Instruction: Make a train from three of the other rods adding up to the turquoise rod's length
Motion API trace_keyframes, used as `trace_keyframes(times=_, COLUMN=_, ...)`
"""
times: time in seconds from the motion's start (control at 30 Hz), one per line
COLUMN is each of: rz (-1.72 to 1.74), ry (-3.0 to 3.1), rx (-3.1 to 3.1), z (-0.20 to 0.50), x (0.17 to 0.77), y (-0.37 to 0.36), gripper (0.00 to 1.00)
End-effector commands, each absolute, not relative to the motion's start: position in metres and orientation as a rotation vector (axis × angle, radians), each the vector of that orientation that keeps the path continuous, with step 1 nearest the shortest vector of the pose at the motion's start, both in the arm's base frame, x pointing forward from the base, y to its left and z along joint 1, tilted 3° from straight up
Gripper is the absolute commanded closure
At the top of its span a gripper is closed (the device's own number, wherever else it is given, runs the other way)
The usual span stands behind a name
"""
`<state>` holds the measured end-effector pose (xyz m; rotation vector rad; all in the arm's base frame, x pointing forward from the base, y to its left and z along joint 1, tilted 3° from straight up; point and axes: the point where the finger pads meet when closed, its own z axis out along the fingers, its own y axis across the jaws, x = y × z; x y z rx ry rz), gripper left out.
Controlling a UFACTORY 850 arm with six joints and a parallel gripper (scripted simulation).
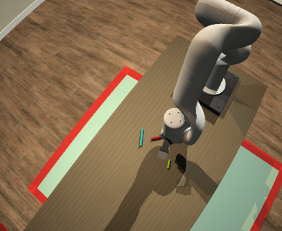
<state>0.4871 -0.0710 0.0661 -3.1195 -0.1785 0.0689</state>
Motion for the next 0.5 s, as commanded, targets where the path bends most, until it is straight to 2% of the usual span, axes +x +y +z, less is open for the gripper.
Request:
trace_keyframes(times=0.0, rz=0.078, ry=0.068, rx=-3.155, z=0.067, x=0.486, y=-0.0737, gripper=0.96)
trace_keyframes(times=0.47, rz=0.074, ry=0.447, rx=-3.13, z=0.0672, x=0.4828, y=-0.0779, gripper=0.96)
